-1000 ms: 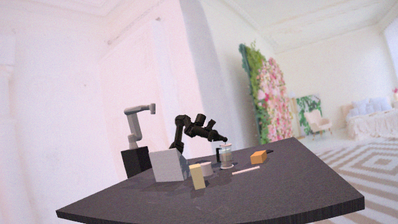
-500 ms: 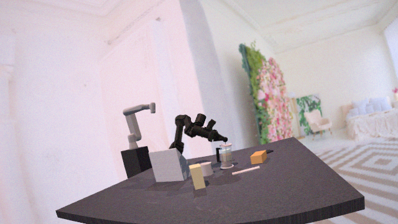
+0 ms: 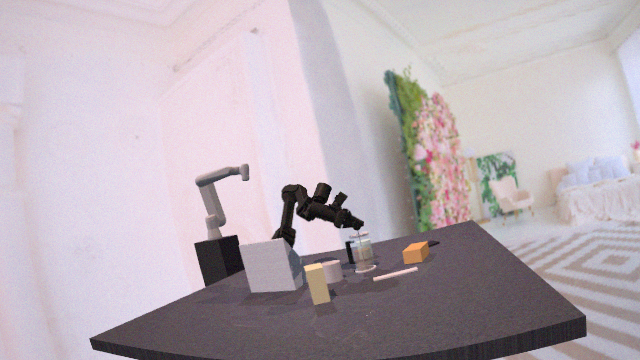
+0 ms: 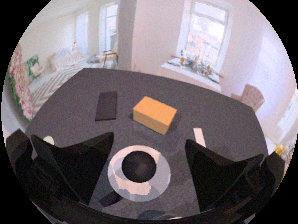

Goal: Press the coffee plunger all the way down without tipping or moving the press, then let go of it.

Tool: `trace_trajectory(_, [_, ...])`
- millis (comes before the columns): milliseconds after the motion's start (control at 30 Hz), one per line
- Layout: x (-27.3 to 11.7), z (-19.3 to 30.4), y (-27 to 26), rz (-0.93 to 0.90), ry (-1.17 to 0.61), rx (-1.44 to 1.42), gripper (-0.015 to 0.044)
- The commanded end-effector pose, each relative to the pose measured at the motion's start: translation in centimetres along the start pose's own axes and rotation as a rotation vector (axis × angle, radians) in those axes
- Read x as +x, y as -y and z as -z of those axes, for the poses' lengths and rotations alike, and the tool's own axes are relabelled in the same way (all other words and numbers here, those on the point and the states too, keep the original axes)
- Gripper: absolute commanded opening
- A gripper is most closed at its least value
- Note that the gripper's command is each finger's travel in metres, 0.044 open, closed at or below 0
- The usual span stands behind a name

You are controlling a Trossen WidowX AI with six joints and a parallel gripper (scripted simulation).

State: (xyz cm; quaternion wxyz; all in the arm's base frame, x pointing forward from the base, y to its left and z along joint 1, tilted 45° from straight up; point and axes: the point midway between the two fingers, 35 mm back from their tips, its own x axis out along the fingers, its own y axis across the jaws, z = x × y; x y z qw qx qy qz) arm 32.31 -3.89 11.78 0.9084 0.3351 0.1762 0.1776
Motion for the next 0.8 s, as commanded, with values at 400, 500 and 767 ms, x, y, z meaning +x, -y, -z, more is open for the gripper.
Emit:
trace_trajectory(400, [-4.5,-5.0,-0.2,0.013,-0.016,0.006,0.0440])
trace_trajectory(500, [-5.6,-5.9,-0.7,0.009,-0.014,0.014,0.0440])
trace_trajectory(767, [-5.7,-5.8,-0.6,0.009,-0.014,0.014,0.0440])
